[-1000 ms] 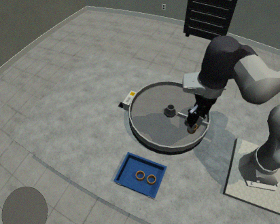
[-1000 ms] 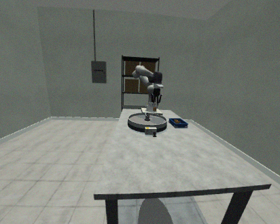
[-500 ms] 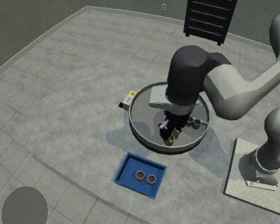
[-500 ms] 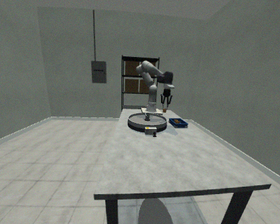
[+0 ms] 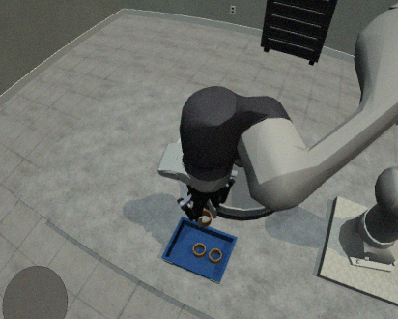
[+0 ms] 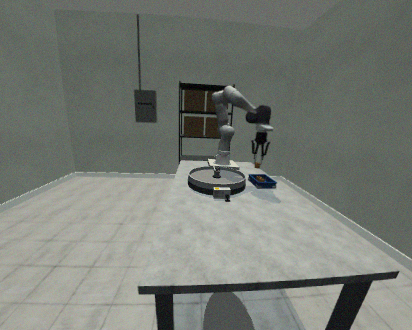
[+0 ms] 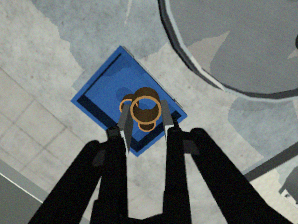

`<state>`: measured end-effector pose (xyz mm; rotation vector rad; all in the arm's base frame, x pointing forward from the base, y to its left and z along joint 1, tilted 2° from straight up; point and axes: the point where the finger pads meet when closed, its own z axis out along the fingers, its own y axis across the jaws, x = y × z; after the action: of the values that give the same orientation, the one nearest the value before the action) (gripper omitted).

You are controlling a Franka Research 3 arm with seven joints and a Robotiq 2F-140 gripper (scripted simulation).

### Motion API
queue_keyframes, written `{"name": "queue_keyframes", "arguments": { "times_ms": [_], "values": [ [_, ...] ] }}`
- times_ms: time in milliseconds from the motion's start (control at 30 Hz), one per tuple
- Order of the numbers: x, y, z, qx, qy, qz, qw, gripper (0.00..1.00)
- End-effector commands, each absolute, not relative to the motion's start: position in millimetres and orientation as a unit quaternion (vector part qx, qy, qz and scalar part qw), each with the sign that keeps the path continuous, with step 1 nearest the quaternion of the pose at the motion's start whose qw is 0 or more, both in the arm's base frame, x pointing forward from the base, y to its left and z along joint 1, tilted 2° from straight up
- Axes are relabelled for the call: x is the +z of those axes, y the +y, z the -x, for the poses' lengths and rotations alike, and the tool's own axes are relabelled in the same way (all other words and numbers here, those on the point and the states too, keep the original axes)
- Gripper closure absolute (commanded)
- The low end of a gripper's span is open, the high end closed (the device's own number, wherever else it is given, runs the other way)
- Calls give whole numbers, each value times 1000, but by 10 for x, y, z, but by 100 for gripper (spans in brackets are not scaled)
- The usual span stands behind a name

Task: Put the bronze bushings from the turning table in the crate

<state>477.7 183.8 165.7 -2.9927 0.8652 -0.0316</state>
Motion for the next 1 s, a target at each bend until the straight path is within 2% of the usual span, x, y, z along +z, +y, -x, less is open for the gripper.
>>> {"name": "queue_keyframes", "arguments": {
  "times_ms": [0, 333, 967],
  "values": [
    [1623, 2108, -4964, 7, 281, 960, 17, 100],
    [1633, 2397, -5156, 7, 281, 960, 17, 100],
    [1634, 2416, -5168, 7, 281, 960, 17, 100]
  ]
}}
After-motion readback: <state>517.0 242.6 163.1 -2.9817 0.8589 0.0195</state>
